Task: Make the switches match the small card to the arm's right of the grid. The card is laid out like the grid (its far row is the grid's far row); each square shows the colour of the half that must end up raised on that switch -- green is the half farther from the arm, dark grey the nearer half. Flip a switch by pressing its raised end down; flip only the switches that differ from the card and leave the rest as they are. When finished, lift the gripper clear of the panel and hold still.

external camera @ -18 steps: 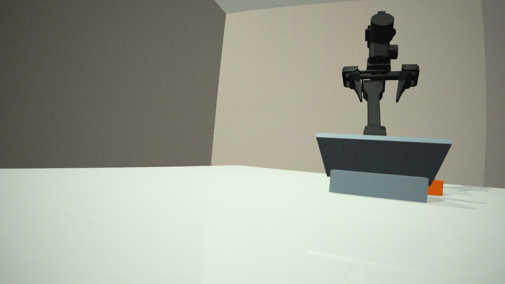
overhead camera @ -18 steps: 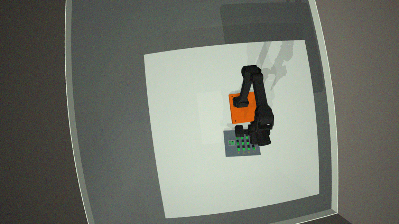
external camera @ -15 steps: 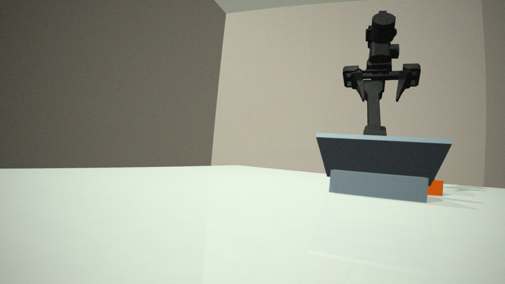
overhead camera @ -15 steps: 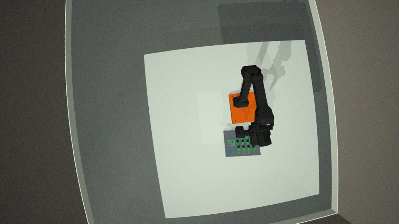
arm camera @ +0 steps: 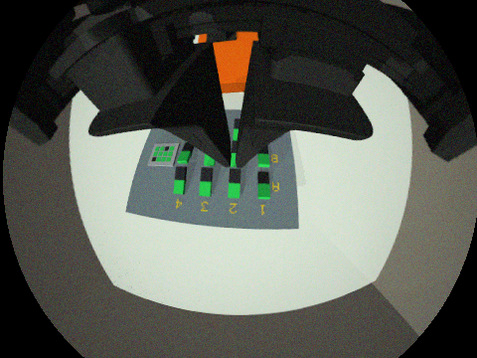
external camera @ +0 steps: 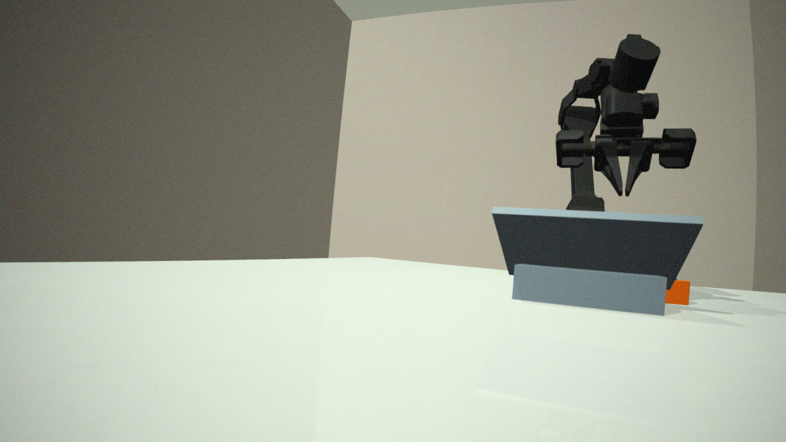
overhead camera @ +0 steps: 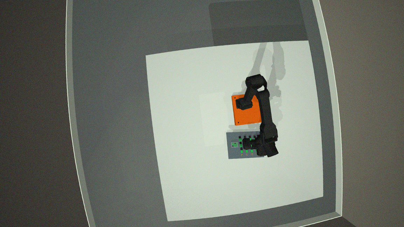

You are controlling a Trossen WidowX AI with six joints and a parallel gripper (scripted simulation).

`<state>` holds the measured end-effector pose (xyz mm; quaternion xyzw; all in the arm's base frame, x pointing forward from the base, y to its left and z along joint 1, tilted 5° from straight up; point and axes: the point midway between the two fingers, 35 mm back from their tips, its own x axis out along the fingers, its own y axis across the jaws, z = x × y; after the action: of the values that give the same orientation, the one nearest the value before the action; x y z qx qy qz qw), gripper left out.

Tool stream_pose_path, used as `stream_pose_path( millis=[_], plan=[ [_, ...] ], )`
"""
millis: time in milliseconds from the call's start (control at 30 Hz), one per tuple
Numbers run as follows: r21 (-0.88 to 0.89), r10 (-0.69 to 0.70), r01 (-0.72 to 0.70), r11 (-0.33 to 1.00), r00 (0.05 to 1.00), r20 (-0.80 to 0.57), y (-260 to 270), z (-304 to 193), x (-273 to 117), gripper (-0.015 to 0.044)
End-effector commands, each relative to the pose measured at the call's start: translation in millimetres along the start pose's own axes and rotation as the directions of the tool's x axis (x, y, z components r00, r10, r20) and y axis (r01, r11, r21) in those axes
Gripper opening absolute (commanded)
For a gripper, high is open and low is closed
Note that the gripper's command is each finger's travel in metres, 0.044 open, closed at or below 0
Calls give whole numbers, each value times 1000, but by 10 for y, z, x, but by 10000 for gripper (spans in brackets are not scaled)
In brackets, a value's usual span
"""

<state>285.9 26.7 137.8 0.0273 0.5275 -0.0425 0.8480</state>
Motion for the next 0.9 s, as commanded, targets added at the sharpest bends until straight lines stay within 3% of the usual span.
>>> stream_pose_path(
  millis=[0, 867],
  plan=[
    [-5, -11, 11, 1000, 1000, -14, -18, -79, 234, 0],
    [-5, -11, 11, 1000, 1000, -13, -21, -88, 473, 0]
  ],
)
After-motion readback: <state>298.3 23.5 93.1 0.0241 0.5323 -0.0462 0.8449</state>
